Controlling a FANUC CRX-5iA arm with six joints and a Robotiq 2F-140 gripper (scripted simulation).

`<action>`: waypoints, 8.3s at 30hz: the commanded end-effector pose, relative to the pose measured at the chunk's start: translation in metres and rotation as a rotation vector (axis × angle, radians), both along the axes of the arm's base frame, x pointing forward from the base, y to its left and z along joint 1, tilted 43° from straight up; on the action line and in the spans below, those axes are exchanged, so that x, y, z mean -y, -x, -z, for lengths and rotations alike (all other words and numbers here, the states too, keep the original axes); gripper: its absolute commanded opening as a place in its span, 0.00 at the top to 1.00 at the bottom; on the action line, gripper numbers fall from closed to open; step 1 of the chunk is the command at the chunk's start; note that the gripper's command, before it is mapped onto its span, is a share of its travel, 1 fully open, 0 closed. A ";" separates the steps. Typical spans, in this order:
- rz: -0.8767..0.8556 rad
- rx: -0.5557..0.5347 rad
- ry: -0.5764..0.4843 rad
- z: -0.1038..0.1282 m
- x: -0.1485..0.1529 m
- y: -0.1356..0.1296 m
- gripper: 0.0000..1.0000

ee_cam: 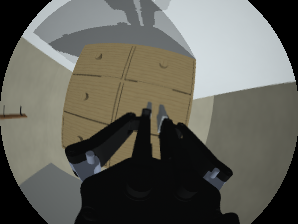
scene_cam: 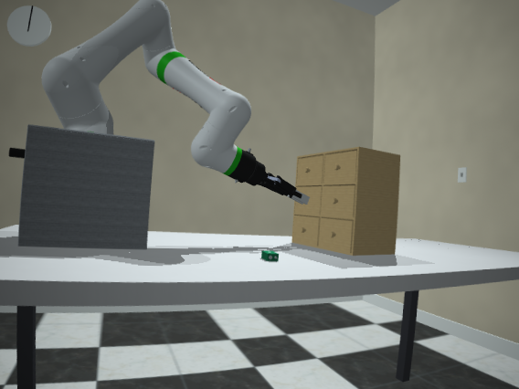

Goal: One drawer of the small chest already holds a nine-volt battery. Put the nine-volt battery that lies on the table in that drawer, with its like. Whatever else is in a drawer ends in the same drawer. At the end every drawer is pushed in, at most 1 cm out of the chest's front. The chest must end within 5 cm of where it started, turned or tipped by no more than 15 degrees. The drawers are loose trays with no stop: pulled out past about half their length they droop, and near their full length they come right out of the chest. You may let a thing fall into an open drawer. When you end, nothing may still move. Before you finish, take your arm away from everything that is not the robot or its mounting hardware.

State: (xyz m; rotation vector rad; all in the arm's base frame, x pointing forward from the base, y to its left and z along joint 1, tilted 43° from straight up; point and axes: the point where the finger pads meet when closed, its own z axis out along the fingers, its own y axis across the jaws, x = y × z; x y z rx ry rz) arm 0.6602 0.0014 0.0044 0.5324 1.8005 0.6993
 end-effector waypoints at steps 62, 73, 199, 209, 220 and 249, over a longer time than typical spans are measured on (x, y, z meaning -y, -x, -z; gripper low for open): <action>0.000 0.000 0.000 0.000 -0.002 0.061 0.92; 0.000 0.000 0.000 0.000 -0.002 0.068 0.92; -0.289 -0.305 -0.009 -0.039 0.031 0.206 0.80; -0.528 -0.559 -0.017 -0.060 0.049 0.235 0.80; -0.737 -0.781 -0.024 -0.078 0.066 0.261 0.80; -0.838 -0.888 -0.027 -0.087 0.074 0.274 0.80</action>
